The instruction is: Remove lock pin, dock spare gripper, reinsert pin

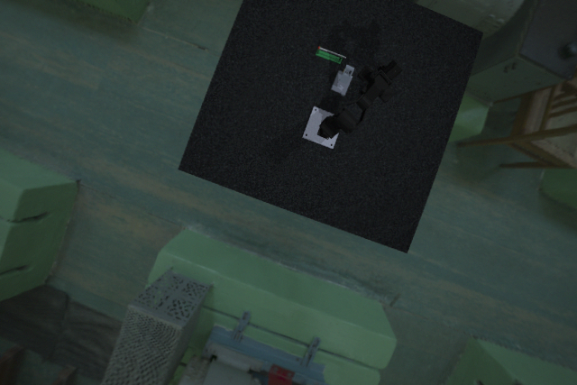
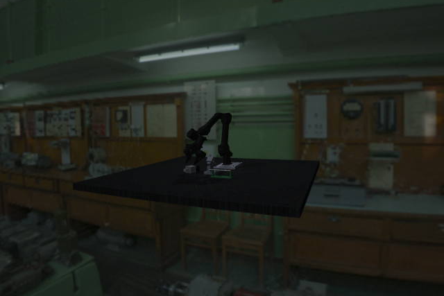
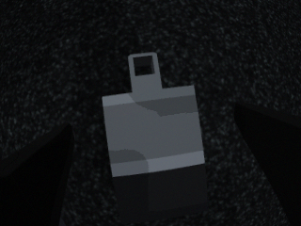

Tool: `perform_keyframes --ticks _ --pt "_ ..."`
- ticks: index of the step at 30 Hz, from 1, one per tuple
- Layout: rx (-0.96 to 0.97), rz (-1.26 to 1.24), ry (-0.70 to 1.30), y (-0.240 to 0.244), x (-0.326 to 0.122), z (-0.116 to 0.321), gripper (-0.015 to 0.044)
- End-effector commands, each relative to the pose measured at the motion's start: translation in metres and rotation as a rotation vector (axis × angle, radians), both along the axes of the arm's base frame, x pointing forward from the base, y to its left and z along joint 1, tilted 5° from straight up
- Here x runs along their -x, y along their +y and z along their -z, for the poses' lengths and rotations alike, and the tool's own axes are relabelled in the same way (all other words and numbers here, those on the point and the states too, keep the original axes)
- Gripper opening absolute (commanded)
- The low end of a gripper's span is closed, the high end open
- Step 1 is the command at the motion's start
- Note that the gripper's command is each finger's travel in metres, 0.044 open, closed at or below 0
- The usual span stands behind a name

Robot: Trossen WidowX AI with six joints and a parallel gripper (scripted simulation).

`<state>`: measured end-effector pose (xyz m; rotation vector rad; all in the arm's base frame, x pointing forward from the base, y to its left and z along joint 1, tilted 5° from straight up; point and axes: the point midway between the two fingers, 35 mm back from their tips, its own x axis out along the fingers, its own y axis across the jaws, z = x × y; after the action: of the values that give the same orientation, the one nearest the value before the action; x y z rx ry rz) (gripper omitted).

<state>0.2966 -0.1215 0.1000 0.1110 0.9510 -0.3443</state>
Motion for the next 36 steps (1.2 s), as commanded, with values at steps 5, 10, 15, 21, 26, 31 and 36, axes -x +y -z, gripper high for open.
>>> perform_keyframes --ticks 5,10,15,21,26,31,36 --pt "-0.004 -0.007 0.009 0.0 0.0 0.016 0.044" --pt "-0.004 -0.008 0.01 -0.001 -0.001 0.024 0.044" --pt "-0.004 -0.008 0.01 -0.002 -0.001 0.032 0.044" --pt "-0.003 -0.009 0.01 -0.002 -0.001 0.041 0.044" --pt "-0.003 -0.01 0.01 -0.003 0.0 0.049 0.044" --pt "-0.003 -0.01 0.011 -0.003 0.0 0.053 0.044" --pt "-0.003 -0.01 0.011 -0.003 0.0 0.053 0.0335"
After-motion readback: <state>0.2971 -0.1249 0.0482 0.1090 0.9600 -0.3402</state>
